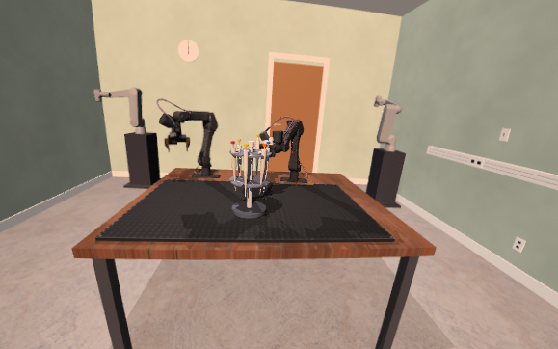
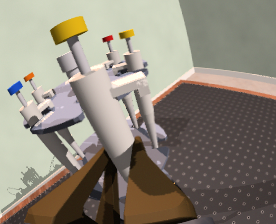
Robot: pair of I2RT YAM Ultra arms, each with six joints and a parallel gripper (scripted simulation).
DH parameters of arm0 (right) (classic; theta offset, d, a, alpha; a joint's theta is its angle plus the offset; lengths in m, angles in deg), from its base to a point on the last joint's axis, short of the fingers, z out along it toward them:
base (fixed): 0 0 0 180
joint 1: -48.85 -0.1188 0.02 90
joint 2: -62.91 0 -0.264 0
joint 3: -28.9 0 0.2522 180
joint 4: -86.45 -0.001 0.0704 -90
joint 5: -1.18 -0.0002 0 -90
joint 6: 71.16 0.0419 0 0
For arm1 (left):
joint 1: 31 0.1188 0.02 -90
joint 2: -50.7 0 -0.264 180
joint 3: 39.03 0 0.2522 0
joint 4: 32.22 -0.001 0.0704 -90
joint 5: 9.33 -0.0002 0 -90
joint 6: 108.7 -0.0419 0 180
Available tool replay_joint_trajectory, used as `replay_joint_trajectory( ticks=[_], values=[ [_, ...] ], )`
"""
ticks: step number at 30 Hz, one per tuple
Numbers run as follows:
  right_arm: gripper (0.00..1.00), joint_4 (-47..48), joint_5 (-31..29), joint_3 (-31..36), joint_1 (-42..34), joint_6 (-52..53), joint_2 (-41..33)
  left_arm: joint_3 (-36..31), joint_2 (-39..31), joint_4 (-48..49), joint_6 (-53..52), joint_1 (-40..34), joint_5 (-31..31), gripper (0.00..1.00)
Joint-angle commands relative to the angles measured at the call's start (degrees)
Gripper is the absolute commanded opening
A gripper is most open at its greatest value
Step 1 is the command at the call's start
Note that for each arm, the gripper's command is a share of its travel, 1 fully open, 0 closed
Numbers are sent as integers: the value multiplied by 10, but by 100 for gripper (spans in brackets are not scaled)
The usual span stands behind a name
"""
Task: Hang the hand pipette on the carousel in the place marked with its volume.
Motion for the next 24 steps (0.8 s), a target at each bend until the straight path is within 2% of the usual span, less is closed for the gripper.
replay_joint_trajectory(
  ticks=[1,9,13,17,24],
  values=[
    [100,6,11,-9,5,-4,3,17,-4,13,4,10,-5,12],
    [100,6,11,-9,5,-4,3,17,-4,13,4,10,-5,12],
    [100,6,11,-9,5,-4,3,-11,2,21,4,14,-10,12],
    [100,6,11,-9,5,-4,3,11,-5,22,4,12,-10,12],
    [100,6,11,-9,5,-4,3,11,-5,22,4,12,-10,12]
  ],
)
